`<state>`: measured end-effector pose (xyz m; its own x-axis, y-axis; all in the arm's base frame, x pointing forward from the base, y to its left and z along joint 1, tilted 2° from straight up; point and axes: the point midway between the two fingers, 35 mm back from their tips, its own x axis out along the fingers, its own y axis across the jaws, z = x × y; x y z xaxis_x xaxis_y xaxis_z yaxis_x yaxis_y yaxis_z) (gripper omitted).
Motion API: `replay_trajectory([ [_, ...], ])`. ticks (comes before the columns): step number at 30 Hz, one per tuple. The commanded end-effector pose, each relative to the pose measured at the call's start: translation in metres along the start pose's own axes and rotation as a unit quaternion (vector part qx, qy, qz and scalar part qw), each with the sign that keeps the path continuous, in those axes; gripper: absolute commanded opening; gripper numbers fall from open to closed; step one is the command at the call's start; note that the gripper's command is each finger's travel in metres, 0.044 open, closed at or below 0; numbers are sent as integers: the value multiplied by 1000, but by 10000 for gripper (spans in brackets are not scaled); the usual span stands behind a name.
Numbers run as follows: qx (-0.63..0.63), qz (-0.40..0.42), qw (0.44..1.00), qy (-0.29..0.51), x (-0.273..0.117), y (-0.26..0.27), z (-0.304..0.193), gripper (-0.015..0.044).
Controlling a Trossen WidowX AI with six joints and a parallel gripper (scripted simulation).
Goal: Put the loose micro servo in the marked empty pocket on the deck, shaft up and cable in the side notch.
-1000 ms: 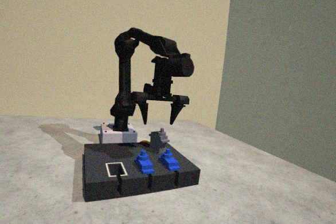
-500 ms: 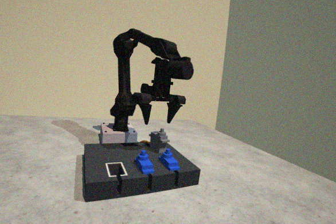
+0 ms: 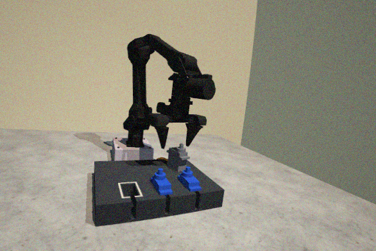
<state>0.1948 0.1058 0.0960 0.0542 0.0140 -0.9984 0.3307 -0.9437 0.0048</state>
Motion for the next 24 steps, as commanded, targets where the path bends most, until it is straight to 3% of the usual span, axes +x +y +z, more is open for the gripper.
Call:
replay_trajectory([
  [1,-2,-2,1000,-2,7,-1,1,440],
  [7,-2,-2,1000,-2,15,-1,1,440],
  [19,-2,-2,1000,-2,15,-1,1,125],
  [24,-2,-2,1000,-2,15,-1,1,92],
])
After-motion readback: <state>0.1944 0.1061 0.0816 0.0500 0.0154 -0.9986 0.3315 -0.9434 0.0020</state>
